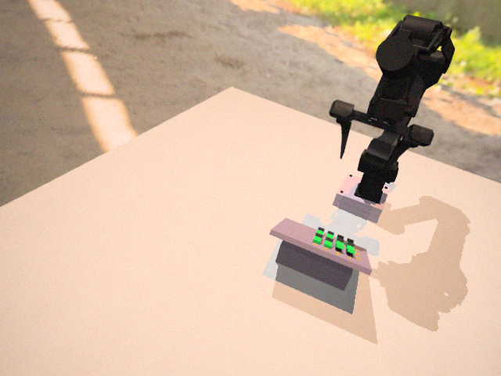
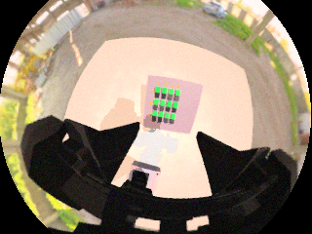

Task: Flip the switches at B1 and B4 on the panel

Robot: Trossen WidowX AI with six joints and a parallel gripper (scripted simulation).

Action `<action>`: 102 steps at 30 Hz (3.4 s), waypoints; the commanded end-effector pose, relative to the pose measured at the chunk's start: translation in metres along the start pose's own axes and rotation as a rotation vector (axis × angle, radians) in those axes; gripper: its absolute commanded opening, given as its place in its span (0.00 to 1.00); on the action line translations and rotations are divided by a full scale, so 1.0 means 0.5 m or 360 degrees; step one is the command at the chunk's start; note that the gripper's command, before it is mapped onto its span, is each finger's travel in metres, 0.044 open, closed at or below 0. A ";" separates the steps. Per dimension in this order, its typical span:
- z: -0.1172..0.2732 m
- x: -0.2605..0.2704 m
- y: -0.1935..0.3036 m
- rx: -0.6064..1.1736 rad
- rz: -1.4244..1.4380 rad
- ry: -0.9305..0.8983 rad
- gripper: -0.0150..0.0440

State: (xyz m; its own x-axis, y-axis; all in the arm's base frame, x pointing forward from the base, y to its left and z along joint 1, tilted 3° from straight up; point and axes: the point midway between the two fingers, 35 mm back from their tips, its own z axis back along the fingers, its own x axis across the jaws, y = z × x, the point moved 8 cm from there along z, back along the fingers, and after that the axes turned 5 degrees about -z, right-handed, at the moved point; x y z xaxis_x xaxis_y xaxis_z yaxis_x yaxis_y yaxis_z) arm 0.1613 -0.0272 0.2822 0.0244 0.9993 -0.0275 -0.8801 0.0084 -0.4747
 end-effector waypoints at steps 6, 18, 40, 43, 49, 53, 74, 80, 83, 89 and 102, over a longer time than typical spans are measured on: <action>-0.117 0.041 0.006 -0.0014 -0.0015 -0.0012 0.67; -0.246 0.069 0.028 -0.0069 -0.0025 -0.0023 0.25; -0.295 0.069 0.027 -0.0070 -0.0025 -0.0023 0.25; -0.295 0.069 0.027 -0.0070 -0.0025 -0.0023 0.25; -0.295 0.069 0.027 -0.0070 -0.0025 -0.0023 0.25; -0.295 0.069 0.027 -0.0070 -0.0025 -0.0023 0.25; -0.299 0.069 0.027 -0.0070 -0.0025 -0.0023 0.25; -0.301 0.069 0.027 -0.0070 -0.0025 -0.0023 0.25; -0.302 0.069 0.027 -0.0070 -0.0025 -0.0023 0.25; -0.303 0.069 0.027 -0.0070 -0.0025 -0.0023 0.25; -0.285 0.069 0.023 -0.0063 -0.0028 -0.0022 0.25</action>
State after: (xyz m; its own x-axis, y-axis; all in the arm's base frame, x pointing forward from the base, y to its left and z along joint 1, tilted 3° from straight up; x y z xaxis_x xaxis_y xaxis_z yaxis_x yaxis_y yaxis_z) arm 0.2212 0.0021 0.1418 0.0327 0.9994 -0.0070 -0.8624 0.0247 -0.5057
